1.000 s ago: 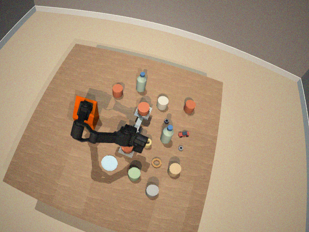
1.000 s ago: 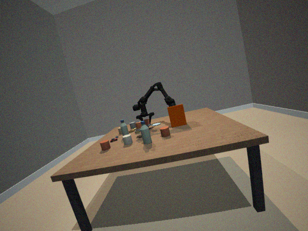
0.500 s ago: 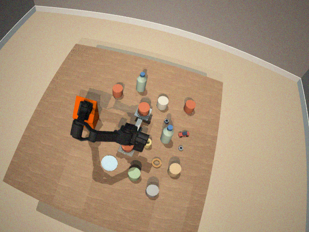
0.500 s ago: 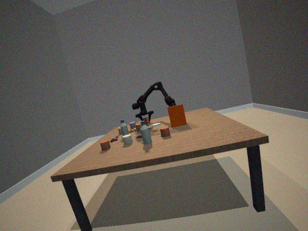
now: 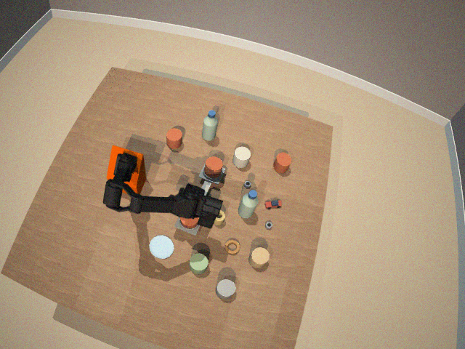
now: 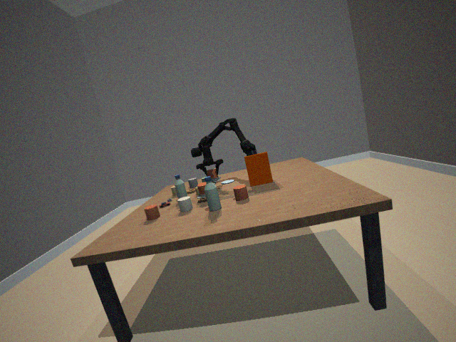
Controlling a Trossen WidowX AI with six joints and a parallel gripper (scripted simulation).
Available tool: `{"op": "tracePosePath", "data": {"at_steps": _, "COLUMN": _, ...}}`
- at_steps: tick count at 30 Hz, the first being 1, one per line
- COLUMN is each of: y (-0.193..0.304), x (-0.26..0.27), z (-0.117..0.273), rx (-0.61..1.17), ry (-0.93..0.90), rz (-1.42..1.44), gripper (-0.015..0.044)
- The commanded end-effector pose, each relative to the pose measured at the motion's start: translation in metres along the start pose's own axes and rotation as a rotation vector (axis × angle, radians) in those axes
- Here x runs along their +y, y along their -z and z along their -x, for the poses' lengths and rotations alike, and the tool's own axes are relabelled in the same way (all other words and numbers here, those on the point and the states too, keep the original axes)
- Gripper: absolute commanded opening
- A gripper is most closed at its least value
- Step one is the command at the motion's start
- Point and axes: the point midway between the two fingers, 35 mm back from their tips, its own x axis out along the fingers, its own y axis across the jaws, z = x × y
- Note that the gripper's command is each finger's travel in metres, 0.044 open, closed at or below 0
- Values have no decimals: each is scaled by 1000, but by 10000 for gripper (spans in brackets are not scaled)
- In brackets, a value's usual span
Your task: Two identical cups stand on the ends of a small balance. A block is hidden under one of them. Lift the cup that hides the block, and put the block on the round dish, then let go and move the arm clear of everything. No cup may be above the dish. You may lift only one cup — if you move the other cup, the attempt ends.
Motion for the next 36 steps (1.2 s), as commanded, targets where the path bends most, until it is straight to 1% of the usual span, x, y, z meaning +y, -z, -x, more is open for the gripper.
{"op": "tracePosePath", "data": {"at_steps": 1, "y": -1, "x": -5, "z": 9, "rx": -8, "ry": 14, "rz": -9, "gripper": 0}}
{"op": "tracePosePath", "data": {"at_steps": 36, "y": 0, "x": -2, "z": 54, "rx": -7, "ry": 13, "rz": -9, "gripper": 0}}
